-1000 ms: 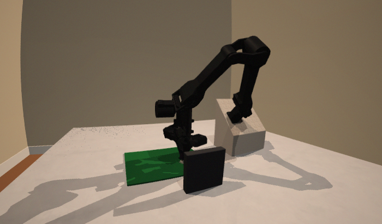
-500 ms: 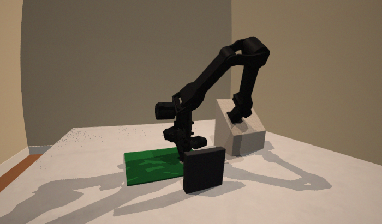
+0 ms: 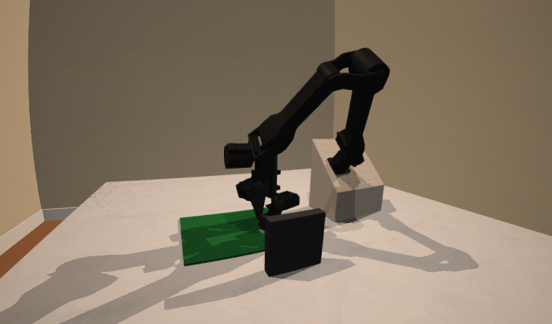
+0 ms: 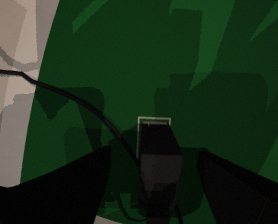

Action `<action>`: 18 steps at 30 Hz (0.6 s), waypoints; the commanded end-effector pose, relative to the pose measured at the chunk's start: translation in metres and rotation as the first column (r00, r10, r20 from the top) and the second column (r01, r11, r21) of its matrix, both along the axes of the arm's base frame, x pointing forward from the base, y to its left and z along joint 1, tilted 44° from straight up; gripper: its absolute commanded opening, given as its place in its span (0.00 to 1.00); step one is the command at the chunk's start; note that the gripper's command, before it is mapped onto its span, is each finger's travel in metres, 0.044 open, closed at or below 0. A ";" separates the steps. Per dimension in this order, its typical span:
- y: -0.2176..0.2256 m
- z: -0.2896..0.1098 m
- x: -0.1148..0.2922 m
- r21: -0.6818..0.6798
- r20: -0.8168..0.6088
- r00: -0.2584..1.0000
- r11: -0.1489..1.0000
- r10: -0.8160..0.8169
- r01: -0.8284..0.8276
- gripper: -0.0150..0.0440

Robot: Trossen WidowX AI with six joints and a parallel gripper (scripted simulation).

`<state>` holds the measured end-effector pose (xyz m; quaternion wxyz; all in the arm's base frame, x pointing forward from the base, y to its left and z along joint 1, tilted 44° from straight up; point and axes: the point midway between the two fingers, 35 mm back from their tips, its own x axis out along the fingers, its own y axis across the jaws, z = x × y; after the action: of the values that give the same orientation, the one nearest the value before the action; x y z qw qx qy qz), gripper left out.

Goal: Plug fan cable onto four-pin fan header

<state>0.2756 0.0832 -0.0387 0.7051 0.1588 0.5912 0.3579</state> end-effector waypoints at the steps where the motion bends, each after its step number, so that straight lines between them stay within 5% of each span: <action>1: -0.022 0.022 0.003 -0.003 0.011 1.000 1.000 -0.003 0.003 0.69; 9: -0.036 0.038 0.008 0.000 0.009 1.000 1.000 -0.002 0.002 0.69; 18: -0.040 0.043 0.099 0.000 0.013 1.000 1.000 -0.002 0.002 0.69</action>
<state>0.3493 0.0424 0.0044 0.7102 0.1562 0.5856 0.3582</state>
